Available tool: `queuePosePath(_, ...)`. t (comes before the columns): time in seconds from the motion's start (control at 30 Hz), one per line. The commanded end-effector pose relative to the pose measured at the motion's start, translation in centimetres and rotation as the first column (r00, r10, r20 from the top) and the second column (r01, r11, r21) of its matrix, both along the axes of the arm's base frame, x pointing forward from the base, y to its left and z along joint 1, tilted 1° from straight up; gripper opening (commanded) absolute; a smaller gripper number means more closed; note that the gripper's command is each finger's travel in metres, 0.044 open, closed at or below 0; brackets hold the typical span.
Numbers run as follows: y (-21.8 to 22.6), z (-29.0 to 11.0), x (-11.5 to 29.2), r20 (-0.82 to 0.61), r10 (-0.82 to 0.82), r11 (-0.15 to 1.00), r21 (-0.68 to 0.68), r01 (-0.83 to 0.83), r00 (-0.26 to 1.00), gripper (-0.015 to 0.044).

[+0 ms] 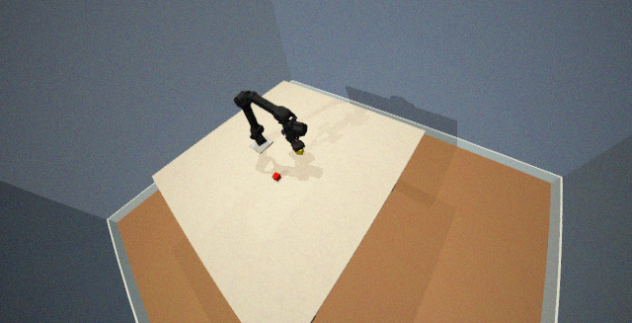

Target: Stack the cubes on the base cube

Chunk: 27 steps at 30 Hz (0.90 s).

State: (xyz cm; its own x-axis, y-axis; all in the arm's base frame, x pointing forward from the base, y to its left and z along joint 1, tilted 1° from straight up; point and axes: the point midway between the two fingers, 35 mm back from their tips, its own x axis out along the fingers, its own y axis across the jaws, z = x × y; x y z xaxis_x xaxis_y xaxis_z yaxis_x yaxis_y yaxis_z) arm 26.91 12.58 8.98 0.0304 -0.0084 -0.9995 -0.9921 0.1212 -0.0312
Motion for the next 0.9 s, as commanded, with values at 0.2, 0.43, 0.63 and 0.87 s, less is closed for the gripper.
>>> queuePosePath(0.2,0.0,-0.1,0.0,-0.001,-0.004,1.0,0.001,0.004,1.0,0.0205)
queuePosePath(0.43,0.0,1.1,0.0,0.0,0.0,1.0,0.0,0.0,1.0,0.0205)
queuePosePath(0.63,0.0,2.0,-0.1,0.0,0.0,1.0,0.0,0.0,1.0,0.0205)
queuePosePath(0.87,0.0,3.0,-0.1,0.0,0.0,1.0,0.0,0.0,1.0,0.0205)
